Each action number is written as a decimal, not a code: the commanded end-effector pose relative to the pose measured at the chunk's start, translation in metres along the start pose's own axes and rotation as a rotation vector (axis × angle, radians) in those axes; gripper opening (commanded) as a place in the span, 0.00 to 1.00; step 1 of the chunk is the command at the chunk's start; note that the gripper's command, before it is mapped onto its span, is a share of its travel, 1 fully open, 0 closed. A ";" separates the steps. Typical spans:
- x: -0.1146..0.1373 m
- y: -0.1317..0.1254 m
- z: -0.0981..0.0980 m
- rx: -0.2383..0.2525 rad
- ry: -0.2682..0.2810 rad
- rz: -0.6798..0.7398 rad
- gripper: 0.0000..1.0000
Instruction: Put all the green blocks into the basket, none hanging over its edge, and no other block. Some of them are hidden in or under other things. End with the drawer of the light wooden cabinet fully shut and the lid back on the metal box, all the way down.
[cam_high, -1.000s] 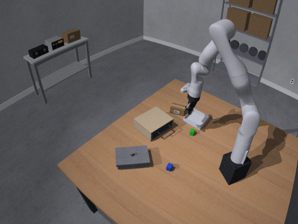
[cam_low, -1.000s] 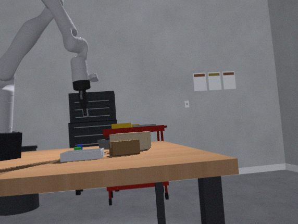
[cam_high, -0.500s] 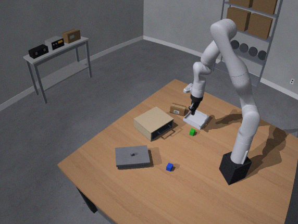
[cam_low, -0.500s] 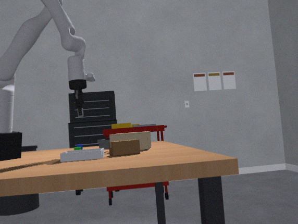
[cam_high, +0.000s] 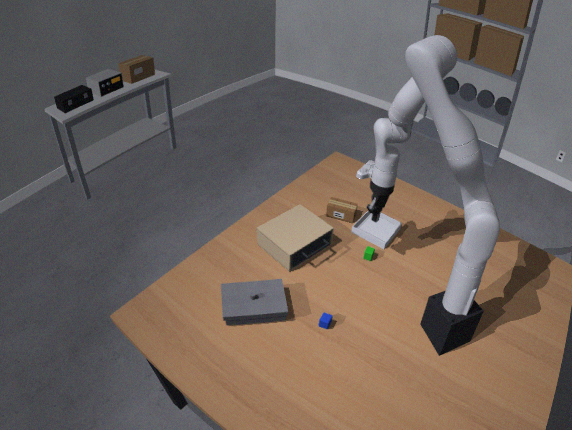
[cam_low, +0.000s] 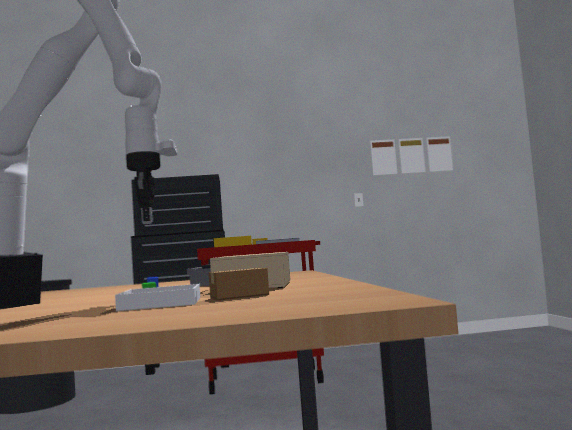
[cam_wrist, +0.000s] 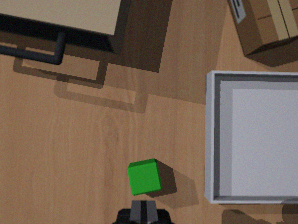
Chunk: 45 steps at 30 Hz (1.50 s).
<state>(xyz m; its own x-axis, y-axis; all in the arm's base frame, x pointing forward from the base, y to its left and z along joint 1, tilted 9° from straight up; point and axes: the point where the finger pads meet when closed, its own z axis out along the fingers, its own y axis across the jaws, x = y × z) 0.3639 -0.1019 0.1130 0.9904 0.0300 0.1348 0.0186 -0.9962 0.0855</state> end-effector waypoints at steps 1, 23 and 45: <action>-0.002 0.001 -0.001 0.001 -0.003 -0.001 0.10; -0.006 0.002 -0.001 0.002 -0.011 -0.009 0.10; -0.010 0.001 0.001 0.013 -0.023 -0.456 0.10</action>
<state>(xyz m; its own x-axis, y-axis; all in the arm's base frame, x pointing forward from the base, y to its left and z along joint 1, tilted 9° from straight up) 0.3548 -0.1032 0.1107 0.9242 0.3748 0.0728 0.3653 -0.9235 0.1170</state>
